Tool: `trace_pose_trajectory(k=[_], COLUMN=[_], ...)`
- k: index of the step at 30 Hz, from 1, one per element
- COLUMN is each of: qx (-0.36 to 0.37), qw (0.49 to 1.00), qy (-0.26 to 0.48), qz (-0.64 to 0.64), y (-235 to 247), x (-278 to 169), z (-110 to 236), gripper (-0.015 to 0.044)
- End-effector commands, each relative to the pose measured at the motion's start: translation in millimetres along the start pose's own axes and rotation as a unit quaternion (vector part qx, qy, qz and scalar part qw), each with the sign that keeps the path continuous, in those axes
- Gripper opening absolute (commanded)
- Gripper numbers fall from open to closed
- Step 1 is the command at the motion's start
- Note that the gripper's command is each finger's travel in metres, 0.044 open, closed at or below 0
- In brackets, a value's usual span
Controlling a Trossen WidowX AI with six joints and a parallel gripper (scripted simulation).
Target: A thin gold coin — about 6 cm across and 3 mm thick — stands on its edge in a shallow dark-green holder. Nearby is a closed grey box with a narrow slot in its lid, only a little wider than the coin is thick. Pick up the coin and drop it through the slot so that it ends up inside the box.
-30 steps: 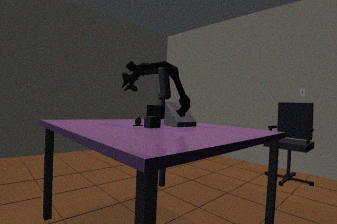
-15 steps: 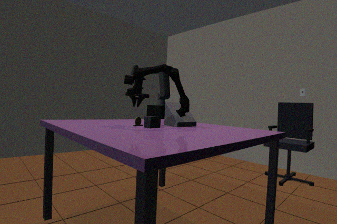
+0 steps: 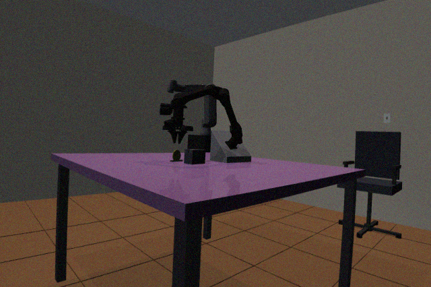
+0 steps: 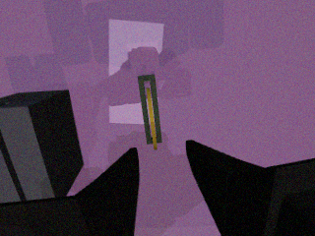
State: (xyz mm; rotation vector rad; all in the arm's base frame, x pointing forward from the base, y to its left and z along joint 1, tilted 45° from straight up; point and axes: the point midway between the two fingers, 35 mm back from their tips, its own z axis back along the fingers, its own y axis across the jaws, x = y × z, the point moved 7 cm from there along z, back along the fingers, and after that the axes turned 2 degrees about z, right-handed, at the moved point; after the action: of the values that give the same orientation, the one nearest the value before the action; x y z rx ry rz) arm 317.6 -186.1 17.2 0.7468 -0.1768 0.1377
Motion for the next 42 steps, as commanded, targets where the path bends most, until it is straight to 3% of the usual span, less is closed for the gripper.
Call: trace_pose_trajectory(k=[1, 42], qx=[0.002, 0.003], qw=[1.0, 1.0], qy=[-0.001, -0.002], qz=[-0.004, -0.004], y=[1, 3], x=[-1, 0], z=[-7, -76], gripper=[0.0161, 0.0161])
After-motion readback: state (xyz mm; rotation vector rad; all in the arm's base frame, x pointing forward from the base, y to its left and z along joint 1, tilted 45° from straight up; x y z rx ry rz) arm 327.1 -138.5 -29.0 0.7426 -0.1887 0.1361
